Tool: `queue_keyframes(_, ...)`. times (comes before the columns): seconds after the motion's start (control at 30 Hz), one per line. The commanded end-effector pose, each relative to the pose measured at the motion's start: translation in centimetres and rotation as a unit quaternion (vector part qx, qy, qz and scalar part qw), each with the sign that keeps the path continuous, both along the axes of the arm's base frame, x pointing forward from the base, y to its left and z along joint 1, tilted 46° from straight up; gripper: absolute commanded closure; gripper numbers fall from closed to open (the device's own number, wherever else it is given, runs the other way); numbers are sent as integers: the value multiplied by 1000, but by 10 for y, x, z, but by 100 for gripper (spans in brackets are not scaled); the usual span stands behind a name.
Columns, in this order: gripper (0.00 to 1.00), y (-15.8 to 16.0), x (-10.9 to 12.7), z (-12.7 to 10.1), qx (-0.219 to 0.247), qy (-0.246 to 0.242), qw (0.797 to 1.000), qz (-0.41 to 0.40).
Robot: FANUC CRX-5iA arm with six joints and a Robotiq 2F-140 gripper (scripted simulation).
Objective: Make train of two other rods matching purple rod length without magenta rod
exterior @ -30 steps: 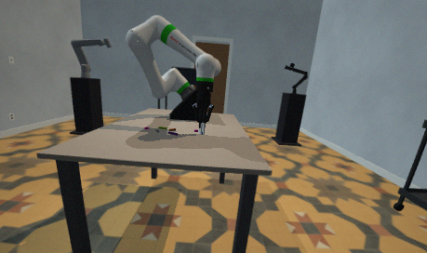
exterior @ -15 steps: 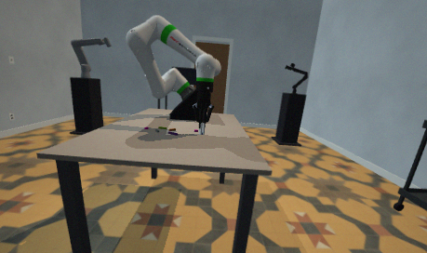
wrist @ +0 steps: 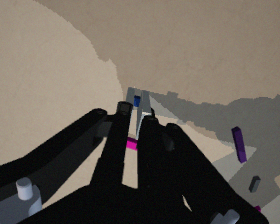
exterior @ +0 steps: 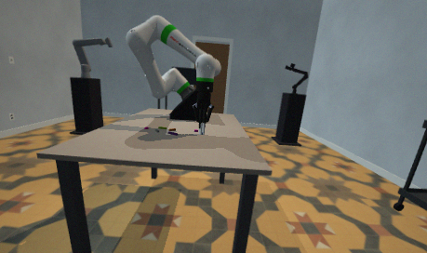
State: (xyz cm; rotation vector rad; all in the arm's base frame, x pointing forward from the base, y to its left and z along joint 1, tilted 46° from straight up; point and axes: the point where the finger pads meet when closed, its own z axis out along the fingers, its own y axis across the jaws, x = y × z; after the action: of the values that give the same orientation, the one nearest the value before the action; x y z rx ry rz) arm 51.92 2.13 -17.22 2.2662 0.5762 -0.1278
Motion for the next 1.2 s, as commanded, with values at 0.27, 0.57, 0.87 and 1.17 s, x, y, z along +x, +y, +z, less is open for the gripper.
queue_keyframes(0.27, 95, 0, 0, 0, 0, 0, 1000, 0)
queue_keyframes(0.57, 88, 0, 0, 0, 0, 0, 1000, 0)
queue_keyframes(0.87, 85, 0, 0, 0, 0, 0, 1000, 0)
queue_keyframes(1.17, 85, 2, 0, 2, 0, 0, 1000, 0)
